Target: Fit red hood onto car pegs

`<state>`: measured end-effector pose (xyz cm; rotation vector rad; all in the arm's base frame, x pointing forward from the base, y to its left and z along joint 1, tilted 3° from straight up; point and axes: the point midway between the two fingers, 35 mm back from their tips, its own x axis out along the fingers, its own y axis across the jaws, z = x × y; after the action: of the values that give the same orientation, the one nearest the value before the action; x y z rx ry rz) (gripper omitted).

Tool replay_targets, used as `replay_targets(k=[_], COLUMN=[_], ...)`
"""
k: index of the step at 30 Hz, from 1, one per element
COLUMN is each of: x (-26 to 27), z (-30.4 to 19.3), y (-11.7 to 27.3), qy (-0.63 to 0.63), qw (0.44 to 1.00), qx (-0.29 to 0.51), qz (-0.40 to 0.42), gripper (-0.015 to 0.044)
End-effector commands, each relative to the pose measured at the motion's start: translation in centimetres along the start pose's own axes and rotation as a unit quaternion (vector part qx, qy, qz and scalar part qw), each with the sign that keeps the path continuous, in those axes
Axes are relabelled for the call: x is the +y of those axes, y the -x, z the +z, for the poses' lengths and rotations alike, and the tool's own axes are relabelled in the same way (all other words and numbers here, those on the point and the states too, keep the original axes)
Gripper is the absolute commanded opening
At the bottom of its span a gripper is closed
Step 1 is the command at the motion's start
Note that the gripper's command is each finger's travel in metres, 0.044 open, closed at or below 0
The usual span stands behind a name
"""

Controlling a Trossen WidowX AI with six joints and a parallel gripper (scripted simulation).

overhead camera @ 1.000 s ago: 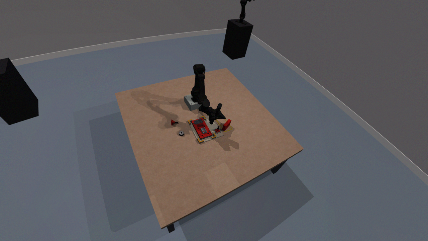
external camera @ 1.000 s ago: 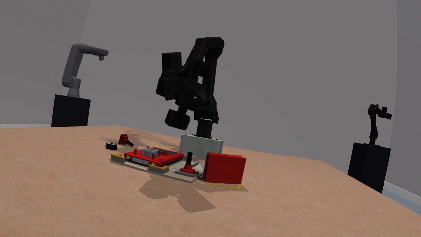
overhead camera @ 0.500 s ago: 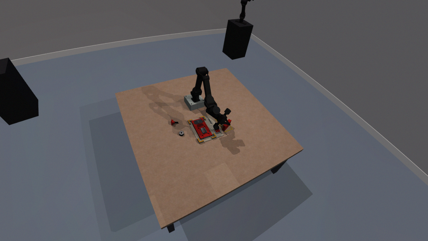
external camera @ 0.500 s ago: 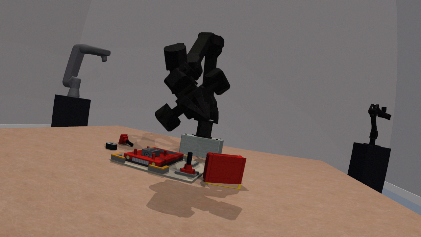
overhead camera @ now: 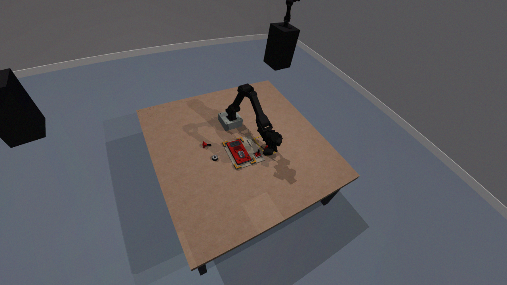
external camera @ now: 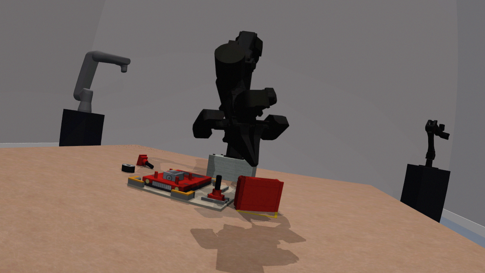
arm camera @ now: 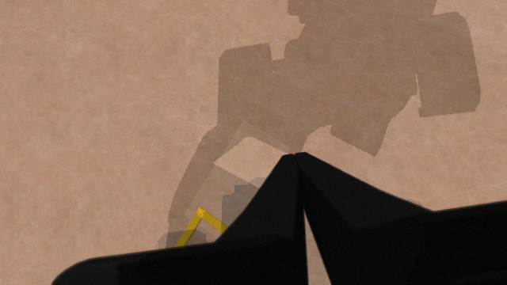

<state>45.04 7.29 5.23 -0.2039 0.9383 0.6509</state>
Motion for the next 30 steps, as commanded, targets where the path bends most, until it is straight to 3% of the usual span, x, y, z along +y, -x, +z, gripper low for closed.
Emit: replay_targets(k=[1, 9, 18, 30], x=[0.8, 3.1, 5.9, 5.7], z=[0.1, -0.2, -0.5, -1.9], y=[-0.8, -1.3, -0.4, -2.4], qy=[0.103, 0.349, 0.580, 0.584], qw=[0.993, 0.919, 0.752, 0.747], qx=[0.054, 0.176, 0.275, 0.277], qz=[0.003, 0.051, 0.152, 0.155], gripper=[0.0000, 0.0000, 0.0000, 0.0000])
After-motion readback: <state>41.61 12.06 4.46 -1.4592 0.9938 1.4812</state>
